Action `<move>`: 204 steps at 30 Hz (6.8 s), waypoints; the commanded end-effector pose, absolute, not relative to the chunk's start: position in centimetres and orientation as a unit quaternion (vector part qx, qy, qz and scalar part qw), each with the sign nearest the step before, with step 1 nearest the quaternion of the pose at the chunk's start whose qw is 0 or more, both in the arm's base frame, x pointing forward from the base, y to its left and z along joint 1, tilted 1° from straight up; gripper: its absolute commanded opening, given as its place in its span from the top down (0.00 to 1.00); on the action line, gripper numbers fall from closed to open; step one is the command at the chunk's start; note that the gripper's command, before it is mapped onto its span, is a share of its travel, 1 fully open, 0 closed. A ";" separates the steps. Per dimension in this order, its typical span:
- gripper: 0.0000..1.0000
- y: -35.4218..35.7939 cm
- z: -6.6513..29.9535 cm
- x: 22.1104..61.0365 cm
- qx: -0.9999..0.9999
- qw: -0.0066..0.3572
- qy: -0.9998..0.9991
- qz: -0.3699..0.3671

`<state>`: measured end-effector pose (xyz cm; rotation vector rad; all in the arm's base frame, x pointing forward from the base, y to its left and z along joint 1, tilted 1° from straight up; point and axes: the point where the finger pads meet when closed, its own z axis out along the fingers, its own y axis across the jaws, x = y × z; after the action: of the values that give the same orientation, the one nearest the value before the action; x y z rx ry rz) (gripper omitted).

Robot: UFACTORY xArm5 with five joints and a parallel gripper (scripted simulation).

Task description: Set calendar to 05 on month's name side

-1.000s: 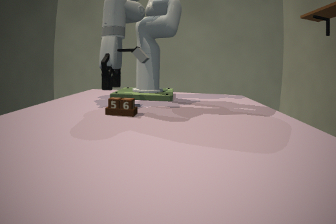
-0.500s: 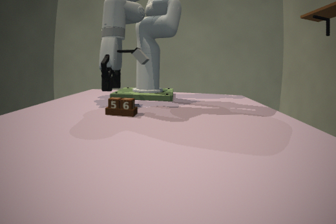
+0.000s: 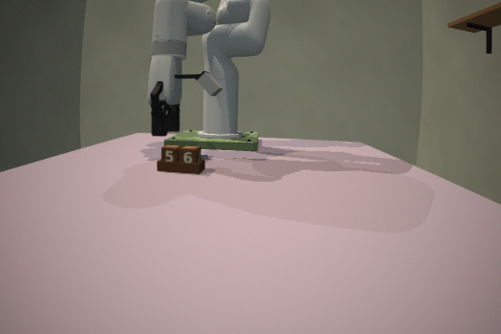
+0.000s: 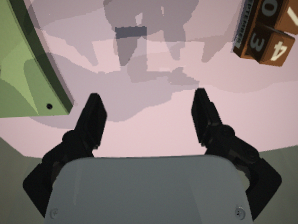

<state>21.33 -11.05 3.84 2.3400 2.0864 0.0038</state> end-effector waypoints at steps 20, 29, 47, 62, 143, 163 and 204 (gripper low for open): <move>0.00 -11.1 3.9 21.4 0.746 0.004 0.666 0.002; 0.00 -11.1 3.9 21.4 0.746 0.004 0.666 0.002; 0.00 -11.1 3.9 21.4 0.746 0.004 0.666 0.002; 0.00 -11.1 3.9 21.4 0.746 0.004 0.666 0.002; 0.00 -13.4 4.9 36.6 0.746 0.004 0.666 0.002; 0.00 -13.7 2.9 38.3 0.746 0.003 0.666 0.002; 0.00 -13.7 2.1 38.3 0.746 0.003 0.666 0.002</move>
<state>38.19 -13.64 1.99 2.3419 2.0881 0.0033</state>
